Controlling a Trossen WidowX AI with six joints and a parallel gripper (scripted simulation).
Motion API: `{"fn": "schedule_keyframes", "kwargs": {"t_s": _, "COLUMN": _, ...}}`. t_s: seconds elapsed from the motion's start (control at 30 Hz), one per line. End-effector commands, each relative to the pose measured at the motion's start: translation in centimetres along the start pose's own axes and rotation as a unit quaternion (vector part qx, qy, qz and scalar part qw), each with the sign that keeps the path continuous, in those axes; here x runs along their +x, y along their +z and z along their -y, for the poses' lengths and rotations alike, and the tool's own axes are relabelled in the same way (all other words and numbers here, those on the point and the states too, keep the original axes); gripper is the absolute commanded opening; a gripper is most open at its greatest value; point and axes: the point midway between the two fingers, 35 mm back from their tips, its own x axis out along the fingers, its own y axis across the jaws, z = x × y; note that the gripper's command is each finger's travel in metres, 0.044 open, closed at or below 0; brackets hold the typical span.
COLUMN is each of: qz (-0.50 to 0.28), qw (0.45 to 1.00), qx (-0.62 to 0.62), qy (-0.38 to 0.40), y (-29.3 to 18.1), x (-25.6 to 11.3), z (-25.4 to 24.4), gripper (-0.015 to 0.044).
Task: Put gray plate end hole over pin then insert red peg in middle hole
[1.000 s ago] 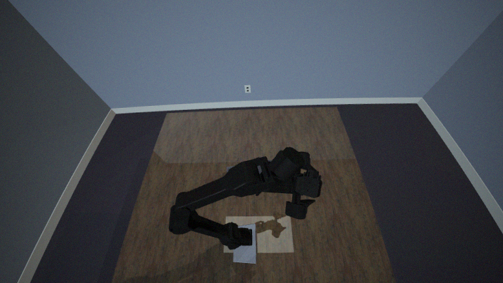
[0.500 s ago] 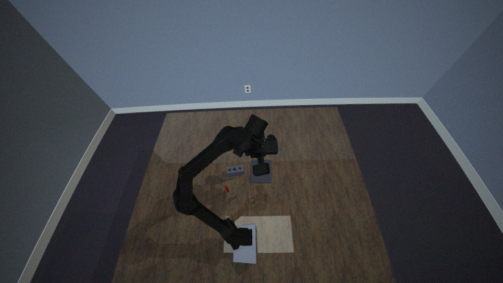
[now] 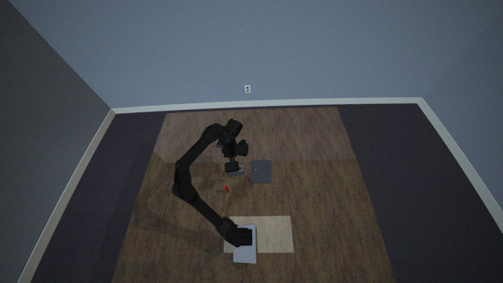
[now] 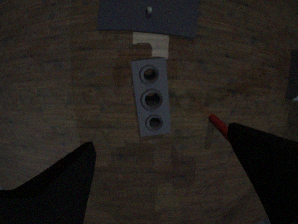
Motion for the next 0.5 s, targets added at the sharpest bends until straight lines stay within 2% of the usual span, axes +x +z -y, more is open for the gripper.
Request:
{"fn": "schedule_keyframes", "kwargs": {"t_s": 0.0, "qz": -0.009, "qw": 1.000, "qx": 0.006, "qy": 0.002, "y": -0.5, "x": 0.2, "z": -0.3, "gripper": 0.0440}}
{"fn": "schedule_keyframes", "kwargs": {"t_s": 0.2, "qz": -0.011, "qw": 1.000, "qx": 0.005, "qy": 0.003, "y": -0.7, "x": 6.2, "z": -0.4, "gripper": 0.0440}}
{"fn": "schedule_keyframes", "kwargs": {"t_s": 0.47, "qz": -0.011, "qw": 1.000, "qx": 0.005, "qy": 0.003, "y": -0.5, "x": 7.5, "z": -0.1, "gripper": 0.0440}}
